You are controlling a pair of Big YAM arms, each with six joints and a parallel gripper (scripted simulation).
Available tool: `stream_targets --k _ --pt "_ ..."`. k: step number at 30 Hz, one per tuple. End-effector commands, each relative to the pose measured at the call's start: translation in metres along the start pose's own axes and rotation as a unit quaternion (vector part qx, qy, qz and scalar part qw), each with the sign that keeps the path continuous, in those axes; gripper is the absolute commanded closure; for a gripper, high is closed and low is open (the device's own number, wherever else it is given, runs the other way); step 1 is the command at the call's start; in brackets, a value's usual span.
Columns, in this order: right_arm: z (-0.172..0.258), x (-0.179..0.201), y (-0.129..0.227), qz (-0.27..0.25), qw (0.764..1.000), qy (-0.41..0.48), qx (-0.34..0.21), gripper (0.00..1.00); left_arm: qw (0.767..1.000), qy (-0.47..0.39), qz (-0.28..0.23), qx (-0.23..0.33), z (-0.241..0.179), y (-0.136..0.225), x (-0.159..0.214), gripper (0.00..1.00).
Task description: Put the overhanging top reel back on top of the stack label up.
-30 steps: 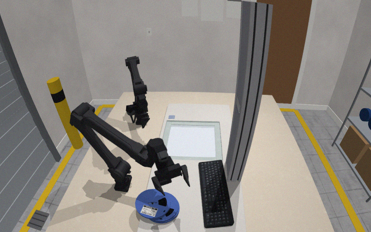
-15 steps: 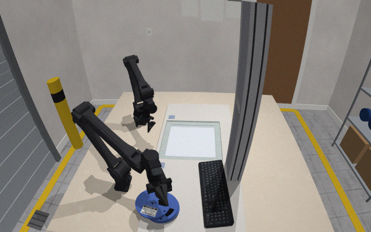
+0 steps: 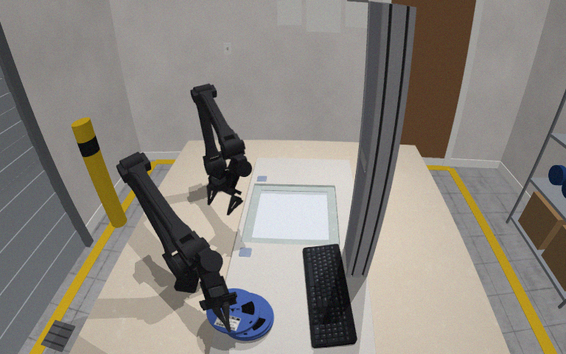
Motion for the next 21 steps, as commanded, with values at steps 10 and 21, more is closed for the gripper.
stream_targets --k 10,21 --pt "-0.073 0.073 0.027 0.194 0.976 -0.100 0.025 1.00 0.983 -0.043 -0.172 -0.037 0.145 -0.010 -0.098 0.00" --pt "-0.097 0.124 0.070 0.314 0.925 -0.209 0.035 1.00 0.968 -0.077 -0.239 -0.017 0.185 -0.026 -0.119 0.00"
Point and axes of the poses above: on each arm, the point where the finger pads meet when closed, its own y axis back along the fingers, its own z axis across the jaws, x = y × z, the point moved 1 cm from there along y, back along the fingers, and after that the axes turned 9 degrees about -y, right-handed, at the moved point
